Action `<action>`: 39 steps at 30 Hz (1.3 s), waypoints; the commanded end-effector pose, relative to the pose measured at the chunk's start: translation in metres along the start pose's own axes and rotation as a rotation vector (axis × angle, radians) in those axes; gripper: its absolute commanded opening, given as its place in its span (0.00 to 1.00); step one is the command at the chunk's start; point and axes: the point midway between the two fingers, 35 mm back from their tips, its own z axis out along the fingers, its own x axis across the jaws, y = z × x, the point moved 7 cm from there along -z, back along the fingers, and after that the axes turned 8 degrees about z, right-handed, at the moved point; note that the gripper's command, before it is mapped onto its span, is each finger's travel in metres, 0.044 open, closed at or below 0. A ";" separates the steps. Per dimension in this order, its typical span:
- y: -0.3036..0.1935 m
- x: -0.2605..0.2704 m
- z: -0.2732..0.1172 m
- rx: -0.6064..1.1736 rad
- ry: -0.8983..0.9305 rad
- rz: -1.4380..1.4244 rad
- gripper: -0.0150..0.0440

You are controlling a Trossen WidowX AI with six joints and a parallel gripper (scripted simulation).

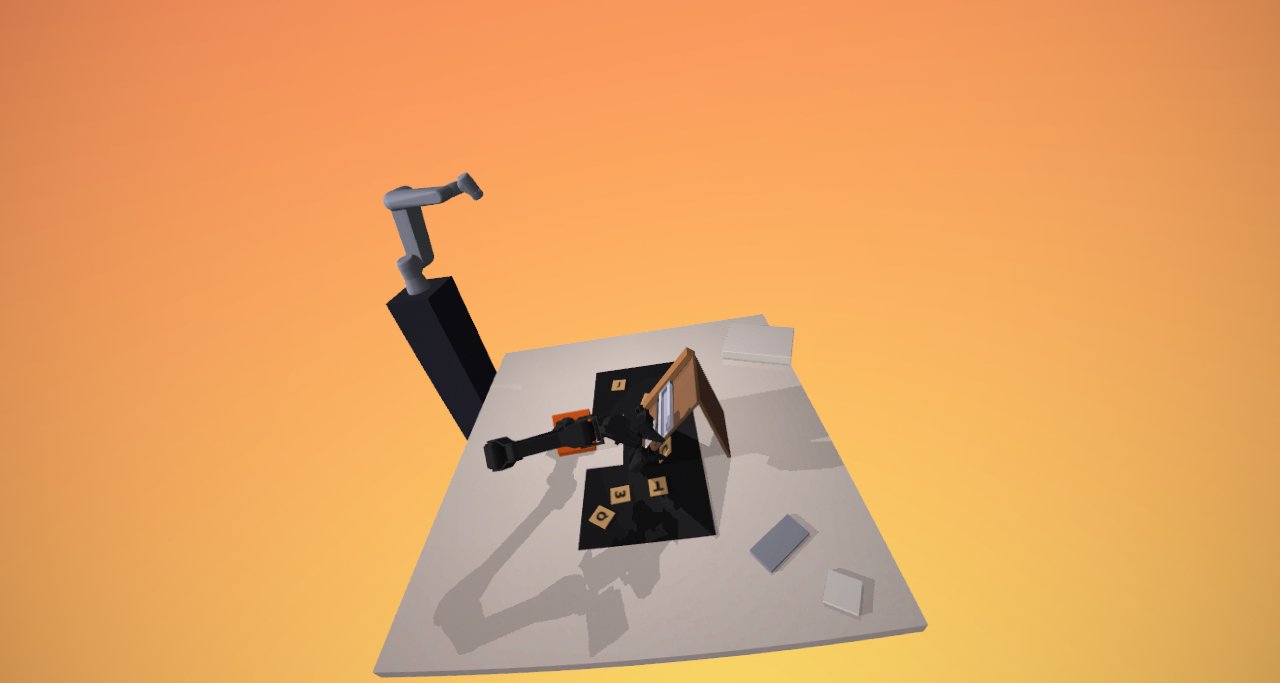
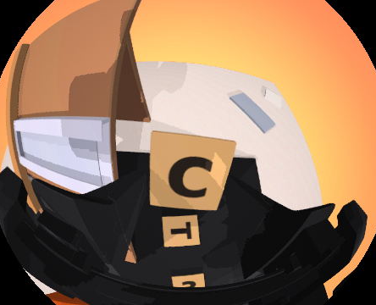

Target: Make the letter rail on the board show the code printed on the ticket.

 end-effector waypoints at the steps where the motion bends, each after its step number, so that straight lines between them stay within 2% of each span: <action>1: 0.000 0.003 0.000 -0.001 -0.001 0.006 0.25; 39: -0.003 0.022 0.000 0.000 -0.001 0.006 0.25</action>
